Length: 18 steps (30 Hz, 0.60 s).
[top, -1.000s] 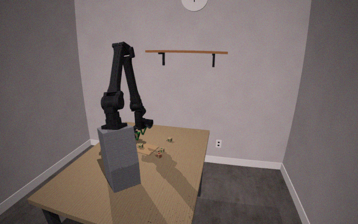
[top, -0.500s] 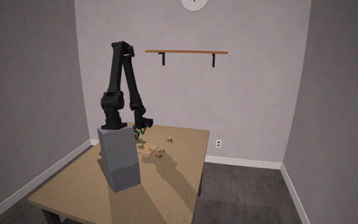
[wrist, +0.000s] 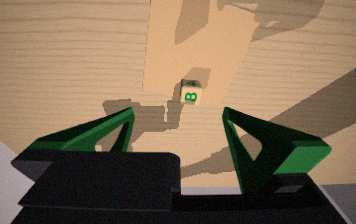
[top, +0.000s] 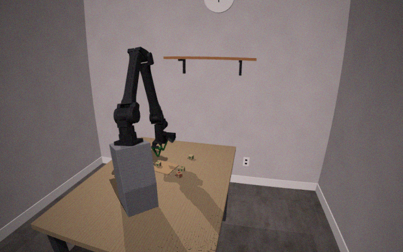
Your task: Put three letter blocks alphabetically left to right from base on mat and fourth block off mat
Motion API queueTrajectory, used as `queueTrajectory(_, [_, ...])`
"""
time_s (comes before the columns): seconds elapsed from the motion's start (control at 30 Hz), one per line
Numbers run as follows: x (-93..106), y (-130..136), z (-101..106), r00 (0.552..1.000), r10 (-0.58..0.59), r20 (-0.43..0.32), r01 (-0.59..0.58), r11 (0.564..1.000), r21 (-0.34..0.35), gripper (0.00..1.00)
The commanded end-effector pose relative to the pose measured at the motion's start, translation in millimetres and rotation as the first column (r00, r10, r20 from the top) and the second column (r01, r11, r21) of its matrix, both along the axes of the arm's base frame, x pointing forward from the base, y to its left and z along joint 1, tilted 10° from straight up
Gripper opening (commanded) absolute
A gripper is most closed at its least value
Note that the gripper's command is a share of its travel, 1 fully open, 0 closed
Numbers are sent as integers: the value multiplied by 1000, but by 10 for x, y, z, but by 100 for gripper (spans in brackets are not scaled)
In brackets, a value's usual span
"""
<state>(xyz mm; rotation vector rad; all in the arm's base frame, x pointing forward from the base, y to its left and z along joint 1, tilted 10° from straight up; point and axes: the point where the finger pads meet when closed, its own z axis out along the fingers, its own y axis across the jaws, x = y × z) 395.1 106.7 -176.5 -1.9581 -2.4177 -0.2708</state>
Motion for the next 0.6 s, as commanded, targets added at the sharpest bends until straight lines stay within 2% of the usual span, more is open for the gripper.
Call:
queueTrajectory(0.0, [315,-131,-16,990,136,27,-136,991,-12,100])
queueTrajectory(0.03, [315,-131,-16,990,136,27,-136,991,-12,100])
queueTrajectory(0.1, [529,-246,-25,968,248,44,-247,969,-27,100])
queueTrajectory(0.2, [880,-476,-32,905,420,68,-417,907,-57,100])
queueTrajectory(0.4, [1507,-1048,-23,777,622,101,-612,783,-114,100])
queueTrajectory(0.53, [1764,-1369,-8,677,727,114,-711,686,-153,100])
queueTrajectory(0.57, [1764,-1369,-8,677,727,114,-711,686,-153,100])
